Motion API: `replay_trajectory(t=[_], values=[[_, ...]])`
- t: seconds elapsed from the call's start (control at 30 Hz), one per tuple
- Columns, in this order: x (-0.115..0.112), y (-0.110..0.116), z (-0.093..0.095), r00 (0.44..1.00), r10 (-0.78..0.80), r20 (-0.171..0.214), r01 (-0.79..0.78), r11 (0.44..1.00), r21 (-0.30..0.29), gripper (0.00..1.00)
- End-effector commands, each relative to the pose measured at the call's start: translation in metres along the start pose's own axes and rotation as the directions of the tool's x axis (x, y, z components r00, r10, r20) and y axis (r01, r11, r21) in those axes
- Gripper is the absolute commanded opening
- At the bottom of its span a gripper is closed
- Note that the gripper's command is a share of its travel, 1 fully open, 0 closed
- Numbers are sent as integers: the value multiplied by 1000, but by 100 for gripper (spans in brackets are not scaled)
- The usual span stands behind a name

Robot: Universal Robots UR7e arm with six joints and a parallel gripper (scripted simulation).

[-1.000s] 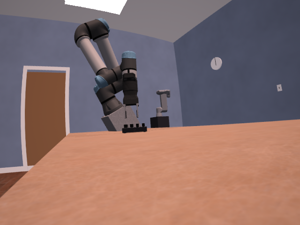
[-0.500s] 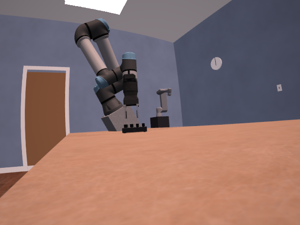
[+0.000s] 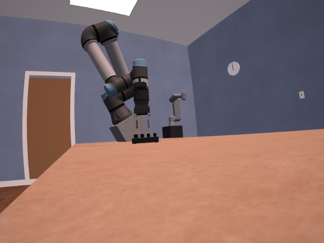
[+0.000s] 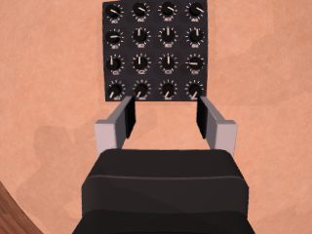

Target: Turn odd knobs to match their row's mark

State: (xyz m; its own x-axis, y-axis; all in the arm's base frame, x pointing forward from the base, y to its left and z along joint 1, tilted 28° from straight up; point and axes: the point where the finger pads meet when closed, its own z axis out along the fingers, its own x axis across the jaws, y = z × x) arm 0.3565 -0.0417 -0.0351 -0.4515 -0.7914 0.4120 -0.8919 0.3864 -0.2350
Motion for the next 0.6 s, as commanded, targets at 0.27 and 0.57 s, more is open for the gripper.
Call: replay_trajectory(t=[0.27, 0.57], values=[[0, 13, 0, 1000, 0, 1, 0, 1000, 2, 100], [0, 13, 0, 1000, 0, 1, 0, 1000, 2, 100]])
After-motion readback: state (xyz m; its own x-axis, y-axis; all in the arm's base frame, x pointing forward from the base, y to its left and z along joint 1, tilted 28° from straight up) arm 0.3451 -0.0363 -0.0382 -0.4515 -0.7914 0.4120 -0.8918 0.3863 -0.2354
